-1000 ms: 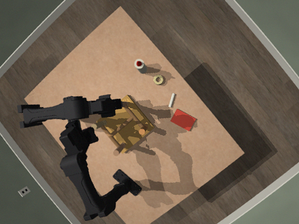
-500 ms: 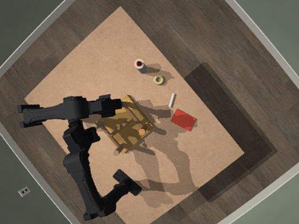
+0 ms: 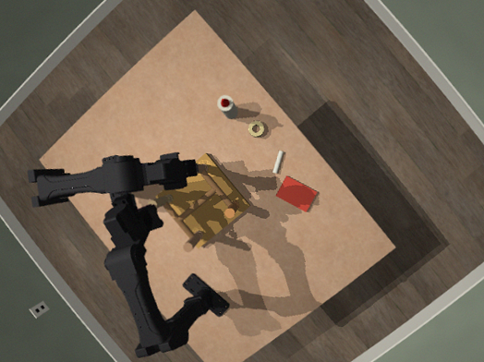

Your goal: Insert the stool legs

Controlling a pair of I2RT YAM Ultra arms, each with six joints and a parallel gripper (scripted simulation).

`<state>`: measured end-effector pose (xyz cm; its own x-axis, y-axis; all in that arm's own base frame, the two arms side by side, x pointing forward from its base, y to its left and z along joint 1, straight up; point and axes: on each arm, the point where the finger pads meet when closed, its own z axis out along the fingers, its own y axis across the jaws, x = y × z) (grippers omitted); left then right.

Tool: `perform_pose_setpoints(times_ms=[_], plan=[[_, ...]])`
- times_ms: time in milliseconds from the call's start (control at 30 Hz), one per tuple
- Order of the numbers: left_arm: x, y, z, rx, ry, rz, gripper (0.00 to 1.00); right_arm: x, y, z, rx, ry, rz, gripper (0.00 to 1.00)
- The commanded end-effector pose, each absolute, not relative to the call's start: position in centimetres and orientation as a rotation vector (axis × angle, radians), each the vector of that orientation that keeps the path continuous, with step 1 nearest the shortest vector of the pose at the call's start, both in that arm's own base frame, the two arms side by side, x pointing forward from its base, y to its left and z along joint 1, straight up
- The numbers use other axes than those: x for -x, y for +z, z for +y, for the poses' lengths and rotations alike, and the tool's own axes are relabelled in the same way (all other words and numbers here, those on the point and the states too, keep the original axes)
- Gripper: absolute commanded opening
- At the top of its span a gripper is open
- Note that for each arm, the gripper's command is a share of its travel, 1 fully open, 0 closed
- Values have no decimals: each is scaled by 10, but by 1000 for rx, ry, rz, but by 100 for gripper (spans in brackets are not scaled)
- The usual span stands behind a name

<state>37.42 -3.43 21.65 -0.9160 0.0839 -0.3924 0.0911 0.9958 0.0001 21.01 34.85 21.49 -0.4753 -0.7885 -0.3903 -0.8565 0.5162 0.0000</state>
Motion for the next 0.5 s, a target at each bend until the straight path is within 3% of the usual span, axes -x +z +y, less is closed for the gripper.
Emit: perform_pose_setpoints(times_ms=[0,200,233,300,367,467], plan=[[-374,230,-30,-115,-21,2697,0,-212,221,346,1354,281,2397,0],[-366,182,-33,-129,-21,2815,0,-207,178,343,1404,226,2484,0],[-370,219,-27,-109,-14,2723,0,-208,220,345,1361,288,2397,0],[-365,193,-32,-128,-16,2809,0,-210,228,346,1352,290,2385,0],[-362,187,-32,-128,-16,2827,0,-206,191,342,1400,235,2476,0],[-357,182,-32,-129,-15,2856,0,-204,185,339,1411,219,2495,0]])
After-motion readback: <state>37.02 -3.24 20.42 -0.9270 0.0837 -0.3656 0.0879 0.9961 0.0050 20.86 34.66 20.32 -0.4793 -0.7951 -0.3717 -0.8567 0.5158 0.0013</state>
